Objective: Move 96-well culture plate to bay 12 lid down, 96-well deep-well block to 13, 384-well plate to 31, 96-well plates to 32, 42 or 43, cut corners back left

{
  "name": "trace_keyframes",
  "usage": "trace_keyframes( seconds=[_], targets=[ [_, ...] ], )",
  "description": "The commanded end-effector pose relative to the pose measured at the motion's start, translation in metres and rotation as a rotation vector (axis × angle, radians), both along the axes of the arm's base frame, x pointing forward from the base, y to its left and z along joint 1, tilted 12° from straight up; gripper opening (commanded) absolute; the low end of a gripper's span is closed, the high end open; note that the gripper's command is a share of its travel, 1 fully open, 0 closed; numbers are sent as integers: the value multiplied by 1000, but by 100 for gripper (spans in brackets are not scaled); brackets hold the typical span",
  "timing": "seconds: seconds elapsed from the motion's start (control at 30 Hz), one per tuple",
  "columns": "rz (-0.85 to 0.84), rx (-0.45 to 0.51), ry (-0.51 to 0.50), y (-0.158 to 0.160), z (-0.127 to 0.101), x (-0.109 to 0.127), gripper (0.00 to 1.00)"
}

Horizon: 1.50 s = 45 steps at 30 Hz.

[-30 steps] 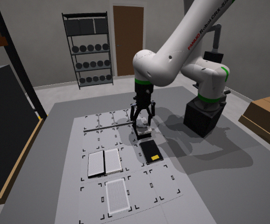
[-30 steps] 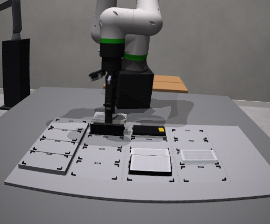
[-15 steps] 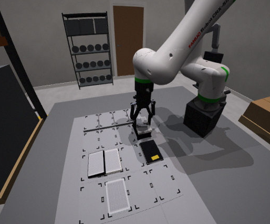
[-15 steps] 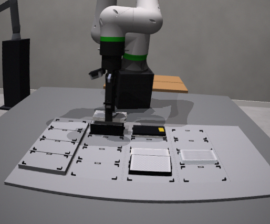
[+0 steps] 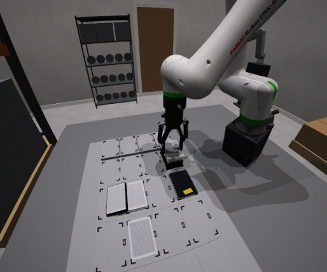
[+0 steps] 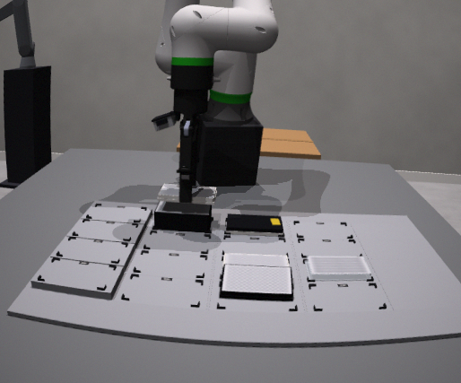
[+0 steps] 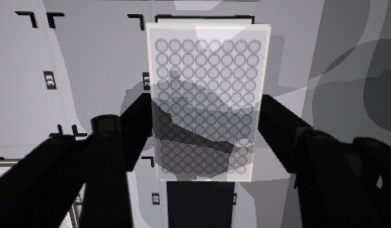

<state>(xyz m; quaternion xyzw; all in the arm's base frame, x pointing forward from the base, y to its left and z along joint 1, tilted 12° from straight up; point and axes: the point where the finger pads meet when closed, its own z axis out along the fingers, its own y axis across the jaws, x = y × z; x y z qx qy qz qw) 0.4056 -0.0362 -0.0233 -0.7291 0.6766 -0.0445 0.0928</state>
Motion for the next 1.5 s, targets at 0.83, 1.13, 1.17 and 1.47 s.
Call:
trace_keyframes(
  seconds=[0.83,1.13,1.17,1.47],
  targets=[
    [6,-1,-2,3,13,63,10],
    [6,-1,-2,4,17,84,10],
    [6,-1,-2,4,17,87,10],
    [6,-1,-2,5,21,105,10]
  ],
)
